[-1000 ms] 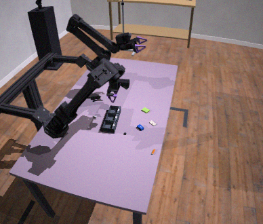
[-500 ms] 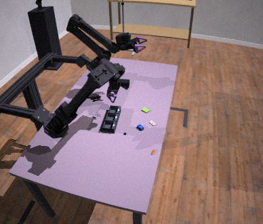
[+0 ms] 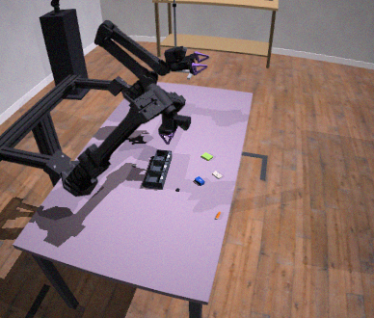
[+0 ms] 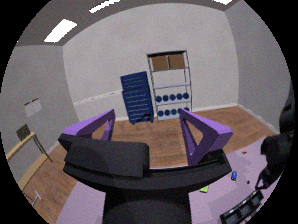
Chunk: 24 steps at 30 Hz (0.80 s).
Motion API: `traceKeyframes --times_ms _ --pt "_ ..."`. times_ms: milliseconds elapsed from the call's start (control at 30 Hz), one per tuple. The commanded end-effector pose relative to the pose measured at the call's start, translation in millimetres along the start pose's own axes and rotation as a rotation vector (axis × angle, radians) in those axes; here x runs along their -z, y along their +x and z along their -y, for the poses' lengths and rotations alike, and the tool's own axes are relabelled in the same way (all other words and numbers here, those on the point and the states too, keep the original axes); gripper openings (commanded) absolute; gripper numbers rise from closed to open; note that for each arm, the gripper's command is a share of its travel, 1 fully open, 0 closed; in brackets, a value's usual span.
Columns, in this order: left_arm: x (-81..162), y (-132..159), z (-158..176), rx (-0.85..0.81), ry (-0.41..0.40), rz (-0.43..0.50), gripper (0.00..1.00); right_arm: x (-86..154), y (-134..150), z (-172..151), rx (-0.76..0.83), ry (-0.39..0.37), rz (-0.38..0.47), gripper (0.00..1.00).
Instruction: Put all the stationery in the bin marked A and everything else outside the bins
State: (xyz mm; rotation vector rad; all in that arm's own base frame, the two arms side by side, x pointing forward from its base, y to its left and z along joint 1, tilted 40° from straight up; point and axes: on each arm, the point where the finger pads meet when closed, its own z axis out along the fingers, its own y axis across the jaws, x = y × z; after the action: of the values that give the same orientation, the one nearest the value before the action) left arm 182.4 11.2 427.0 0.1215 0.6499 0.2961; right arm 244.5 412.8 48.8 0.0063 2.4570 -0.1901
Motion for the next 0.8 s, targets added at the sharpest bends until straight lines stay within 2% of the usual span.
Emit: traceKeyframes --times_ms 0,367,467,767 --pt "-2.8 -10.5 -3.7 -0.007 -0.009 0.033 1.00 -12.0 -23.9 -27.7 -0.159 -0.016 0.003 0.53" --pt "-2.8 -10.5 -3.7 -0.007 -0.009 0.033 1.00 -57.8 -79.7 -79.6 -0.460 -0.005 0.001 0.53" --pt "-2.8 -10.5 -3.7 -0.007 -0.009 0.033 1.00 -62.0 -84.2 -83.5 -0.465 0.000 -0.001 0.53" --pt "-2.8 -10.5 -3.7 -0.007 -0.009 0.033 1.00 -98.8 -131.0 -128.9 -0.444 -0.001 0.000 0.53"
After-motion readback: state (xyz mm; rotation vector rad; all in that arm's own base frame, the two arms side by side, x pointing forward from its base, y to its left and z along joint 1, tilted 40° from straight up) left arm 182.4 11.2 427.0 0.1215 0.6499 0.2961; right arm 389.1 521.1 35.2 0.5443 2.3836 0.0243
